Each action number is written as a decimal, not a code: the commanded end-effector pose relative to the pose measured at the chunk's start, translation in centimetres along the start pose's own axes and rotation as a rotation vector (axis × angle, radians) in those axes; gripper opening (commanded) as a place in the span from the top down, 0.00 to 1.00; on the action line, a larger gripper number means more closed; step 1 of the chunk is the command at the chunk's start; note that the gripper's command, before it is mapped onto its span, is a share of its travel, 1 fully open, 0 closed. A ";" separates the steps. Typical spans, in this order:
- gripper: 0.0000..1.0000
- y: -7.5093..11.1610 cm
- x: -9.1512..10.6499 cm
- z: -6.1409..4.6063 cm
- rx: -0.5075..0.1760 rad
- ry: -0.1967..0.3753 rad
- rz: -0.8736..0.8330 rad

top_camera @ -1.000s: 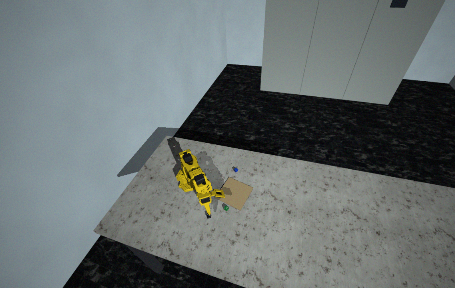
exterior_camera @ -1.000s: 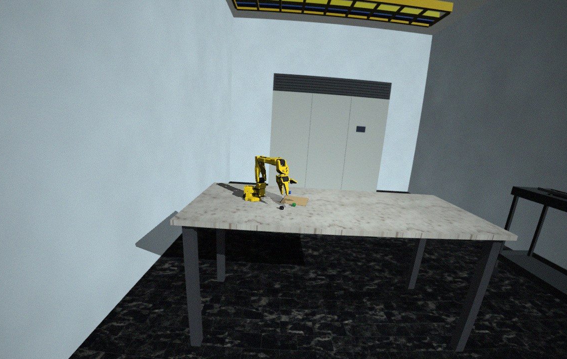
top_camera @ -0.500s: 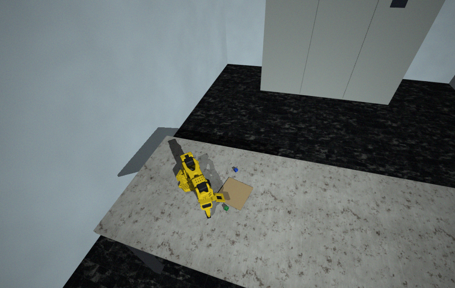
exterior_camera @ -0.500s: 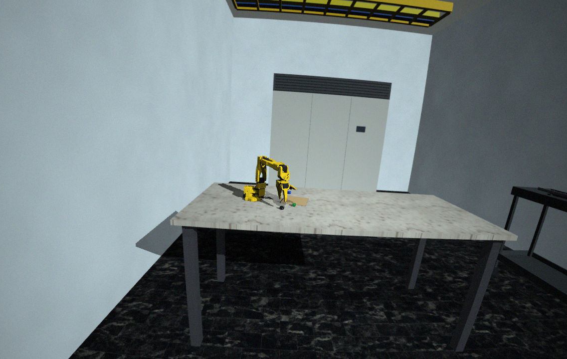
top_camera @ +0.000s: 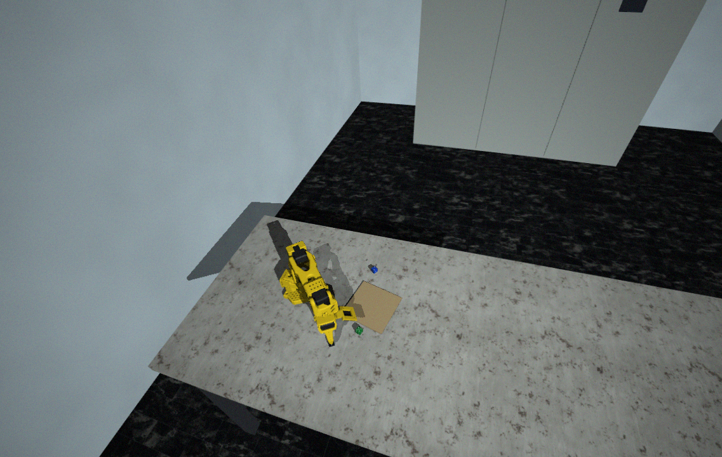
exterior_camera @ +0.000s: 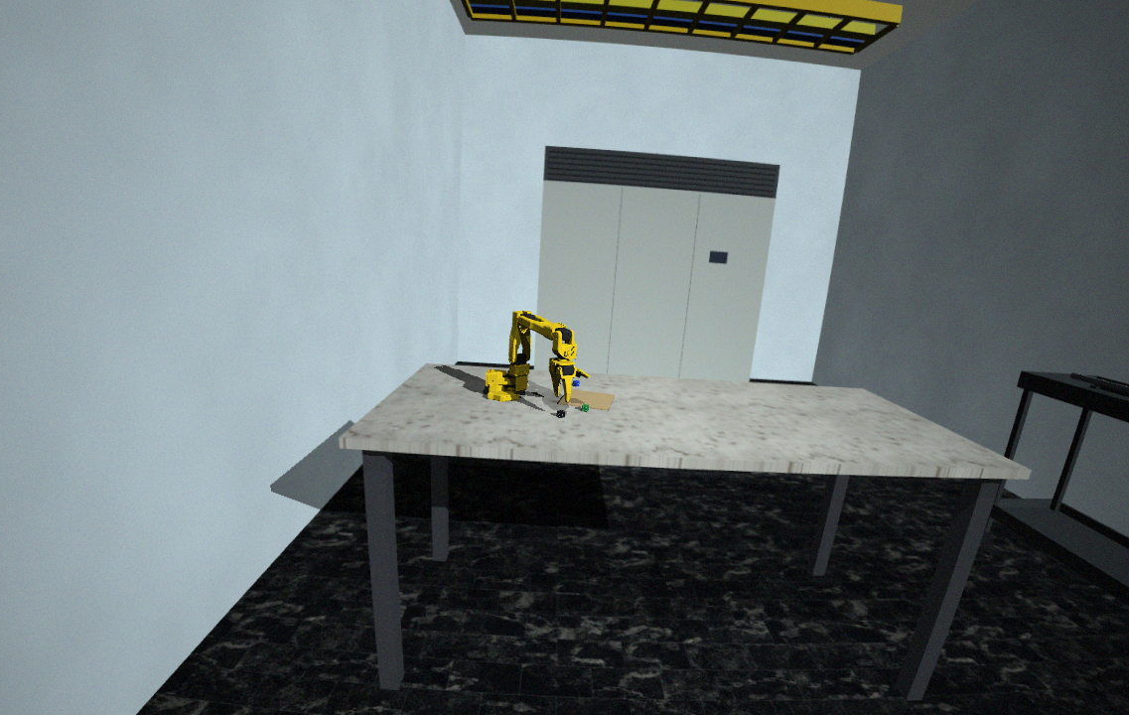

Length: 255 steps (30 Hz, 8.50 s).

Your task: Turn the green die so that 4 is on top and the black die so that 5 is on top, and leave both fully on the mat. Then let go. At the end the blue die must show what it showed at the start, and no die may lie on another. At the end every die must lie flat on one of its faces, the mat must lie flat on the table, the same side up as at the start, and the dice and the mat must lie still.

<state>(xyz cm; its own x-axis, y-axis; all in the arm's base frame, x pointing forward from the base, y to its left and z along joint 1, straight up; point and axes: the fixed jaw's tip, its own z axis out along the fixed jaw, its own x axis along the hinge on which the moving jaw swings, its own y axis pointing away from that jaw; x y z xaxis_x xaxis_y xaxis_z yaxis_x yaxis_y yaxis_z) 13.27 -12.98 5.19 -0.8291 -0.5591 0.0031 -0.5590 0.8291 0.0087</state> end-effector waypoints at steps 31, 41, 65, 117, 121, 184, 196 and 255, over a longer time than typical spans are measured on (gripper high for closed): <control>0.75 -0.8 -0.1 2.9 0.042 -0.009 -0.003; 0.75 -0.8 0.0 3.7 0.042 -0.010 -0.003; 0.79 -1.0 0.0 3.8 0.042 -0.009 -0.003; 1.00 -1.9 0.0 3.8 0.042 -0.009 -0.003; 1.00 -1.9 0.0 3.8 0.042 -0.009 -0.003; 1.00 -1.7 0.1 -1.2 0.042 -0.007 -0.105; 1.00 -1.8 0.3 -1.2 0.043 -0.001 -0.372; 1.00 -2.7 0.8 -1.2 0.039 0.030 -1.760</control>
<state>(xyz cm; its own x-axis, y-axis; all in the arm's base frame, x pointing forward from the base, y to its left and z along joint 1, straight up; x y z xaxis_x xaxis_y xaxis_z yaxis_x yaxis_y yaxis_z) 13.67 -14.98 4.99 0.7022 -0.7107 -0.0436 -0.7113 -0.7029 0.0013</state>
